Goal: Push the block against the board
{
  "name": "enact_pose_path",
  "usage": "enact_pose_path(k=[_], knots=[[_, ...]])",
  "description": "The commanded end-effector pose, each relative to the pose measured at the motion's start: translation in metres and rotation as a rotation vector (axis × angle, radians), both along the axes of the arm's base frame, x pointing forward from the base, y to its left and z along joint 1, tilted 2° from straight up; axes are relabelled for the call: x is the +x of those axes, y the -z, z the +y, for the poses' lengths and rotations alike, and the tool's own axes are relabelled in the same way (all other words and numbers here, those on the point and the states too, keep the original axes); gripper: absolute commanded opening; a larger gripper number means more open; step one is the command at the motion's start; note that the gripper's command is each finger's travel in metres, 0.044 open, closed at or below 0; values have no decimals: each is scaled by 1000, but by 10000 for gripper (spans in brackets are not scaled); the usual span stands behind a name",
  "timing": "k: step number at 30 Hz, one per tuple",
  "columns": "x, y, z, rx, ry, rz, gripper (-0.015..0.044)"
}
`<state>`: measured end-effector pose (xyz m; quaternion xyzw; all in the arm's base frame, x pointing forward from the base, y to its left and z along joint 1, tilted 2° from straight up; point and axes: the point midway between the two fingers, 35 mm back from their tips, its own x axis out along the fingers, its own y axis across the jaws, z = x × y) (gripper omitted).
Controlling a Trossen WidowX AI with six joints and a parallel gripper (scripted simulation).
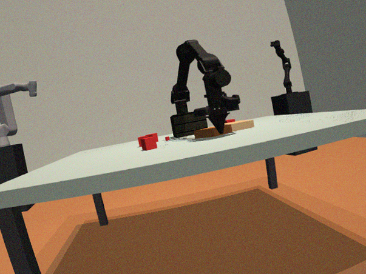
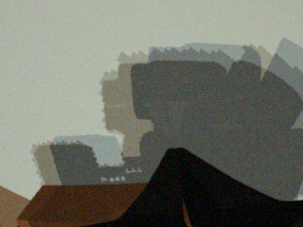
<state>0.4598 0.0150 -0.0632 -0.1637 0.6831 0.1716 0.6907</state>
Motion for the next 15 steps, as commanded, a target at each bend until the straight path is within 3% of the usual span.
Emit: enact_pose_path(k=[1, 15], knots=[[-3, 1, -1, 2, -3, 3, 0], [-10, 1, -6, 2, -3, 4, 0]])
